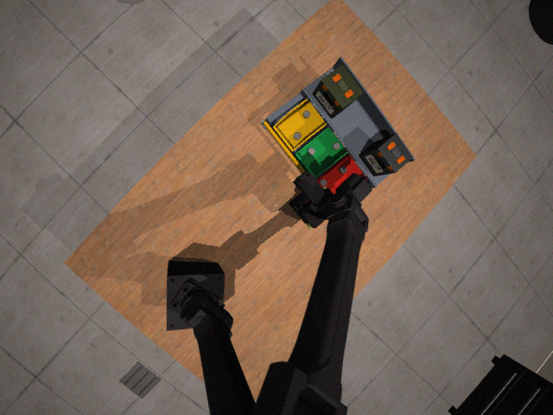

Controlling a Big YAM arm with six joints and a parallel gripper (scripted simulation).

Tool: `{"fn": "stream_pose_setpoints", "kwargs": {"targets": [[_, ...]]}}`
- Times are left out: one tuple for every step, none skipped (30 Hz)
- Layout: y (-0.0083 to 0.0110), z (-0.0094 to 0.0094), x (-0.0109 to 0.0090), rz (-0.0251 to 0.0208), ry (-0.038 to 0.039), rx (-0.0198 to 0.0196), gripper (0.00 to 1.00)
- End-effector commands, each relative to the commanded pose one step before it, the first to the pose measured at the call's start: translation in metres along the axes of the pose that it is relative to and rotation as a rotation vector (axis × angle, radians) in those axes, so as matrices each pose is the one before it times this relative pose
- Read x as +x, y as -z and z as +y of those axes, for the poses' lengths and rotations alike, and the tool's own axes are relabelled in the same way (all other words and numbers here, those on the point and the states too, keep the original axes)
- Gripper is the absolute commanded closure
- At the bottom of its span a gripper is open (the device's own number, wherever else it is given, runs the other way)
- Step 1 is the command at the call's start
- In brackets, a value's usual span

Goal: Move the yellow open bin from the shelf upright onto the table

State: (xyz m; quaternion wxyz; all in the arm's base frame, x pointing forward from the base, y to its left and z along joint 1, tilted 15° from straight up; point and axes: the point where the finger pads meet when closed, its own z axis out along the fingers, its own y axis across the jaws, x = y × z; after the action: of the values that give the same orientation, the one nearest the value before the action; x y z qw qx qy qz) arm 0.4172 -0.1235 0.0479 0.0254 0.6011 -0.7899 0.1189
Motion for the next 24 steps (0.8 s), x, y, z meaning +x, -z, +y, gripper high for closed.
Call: {"fn": "stream_pose_setpoints", "kwargs": {"targets": [[0.02944,-0.01870,0.00614,-0.00647,-0.00540,0.08855,1.00],[0.00102,-0.00183,-0.00001,-0.00003,0.00008,0.00229,1.00],[-0.00091,0.00010,0.00020,0.00010,-0.00100,0.00168,1.00],[-0.00106,0.00112,0.00023,0.00020,-0.00032,-0.00206,1.00],[-0.00116,0.00135,0.00009,0.00016,0.00009,-0.00261,1.00],[-0.00127,0.00149,0.00001,0.00029,0.00036,-0.00285,1.00],[0.00029,-0.00161,0.00012,-0.00003,-0.00058,0.00310,1.00],[-0.00024,-0.00069,0.00021,0.00039,-0.00047,0.00132,1.00],[-0.00068,0.00002,0.00035,0.00024,-0.00072,-0.00012,1.00],[-0.00125,0.00107,0.00034,0.00030,-0.00049,-0.00214,1.00],[-0.00108,0.00070,0.00024,0.00015,-0.00040,-0.00140,1.00],[-0.00076,0.00005,0.00018,0.00023,-0.00033,-0.00012,1.00],[-0.00060,-0.00029,0.00018,0.00027,-0.00036,0.00055,1.00],[-0.00078,0.00001,0.00023,0.00024,-0.00046,-0.00006,1.00],[-0.00104,0.00051,0.00024,0.00014,-0.00043,-0.00102,1.00],[-0.00103,0.00052,0.00015,0.00008,-0.00023,-0.00102,1.00],[0.00000,0.00000,0.00000,0.00000,0.00000,0.00000,1.00],[0.00000,0.00000,0.00000,0.00000,0.00000,0.00000,1.00],[0.00054,-0.00227,-0.00074,-0.00035,0.00123,0.00463,1.00],[-0.00178,0.00196,0.00041,0.00034,-0.00049,-0.00384,1.00],[-0.00175,0.00198,0.00021,0.00022,-0.00006,-0.00383,1.00],[-0.00049,-0.00045,0.00014,-0.00001,-0.00041,0.00084,1.00],[-0.00042,-0.00056,0.00022,0.00007,-0.00058,0.00102,1.00],[-0.00053,-0.00030,0.00032,0.00016,-0.00076,0.00050,1.00]]}}
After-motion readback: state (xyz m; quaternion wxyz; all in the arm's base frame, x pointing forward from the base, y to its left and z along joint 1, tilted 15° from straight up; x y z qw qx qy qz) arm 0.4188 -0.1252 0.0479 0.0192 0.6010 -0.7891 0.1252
